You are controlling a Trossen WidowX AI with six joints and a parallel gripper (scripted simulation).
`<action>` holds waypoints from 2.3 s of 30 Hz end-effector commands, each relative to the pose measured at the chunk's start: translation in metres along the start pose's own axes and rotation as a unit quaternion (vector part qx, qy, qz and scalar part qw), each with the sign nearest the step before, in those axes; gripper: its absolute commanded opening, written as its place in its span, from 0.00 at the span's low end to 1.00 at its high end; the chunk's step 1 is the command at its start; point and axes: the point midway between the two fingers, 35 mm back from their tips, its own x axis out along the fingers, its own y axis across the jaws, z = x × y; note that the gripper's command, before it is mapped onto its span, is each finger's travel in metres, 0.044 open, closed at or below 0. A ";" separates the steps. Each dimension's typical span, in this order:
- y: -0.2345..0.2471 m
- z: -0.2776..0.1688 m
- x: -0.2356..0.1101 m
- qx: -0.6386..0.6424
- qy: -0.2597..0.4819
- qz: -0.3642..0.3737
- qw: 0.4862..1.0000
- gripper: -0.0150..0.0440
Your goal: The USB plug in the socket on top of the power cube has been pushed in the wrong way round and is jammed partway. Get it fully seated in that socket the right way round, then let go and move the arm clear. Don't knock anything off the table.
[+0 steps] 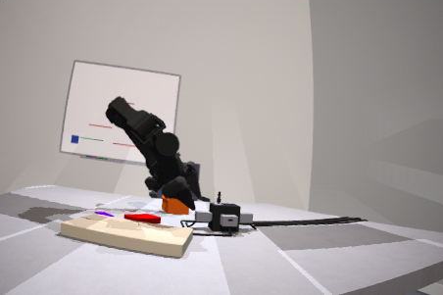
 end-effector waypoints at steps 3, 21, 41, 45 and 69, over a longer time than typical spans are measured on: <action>-0.035 -0.041 0.010 -0.075 -0.147 0.008 0.986 1.00; -0.077 -0.087 0.007 -0.192 -0.304 0.102 0.928 1.00; -0.071 -0.077 0.021 -0.192 -0.304 0.102 0.928 1.00; -0.070 -0.075 0.025 -0.192 -0.304 0.102 0.928 1.00; -0.068 -0.074 0.028 -0.188 -0.302 0.102 0.929 0.33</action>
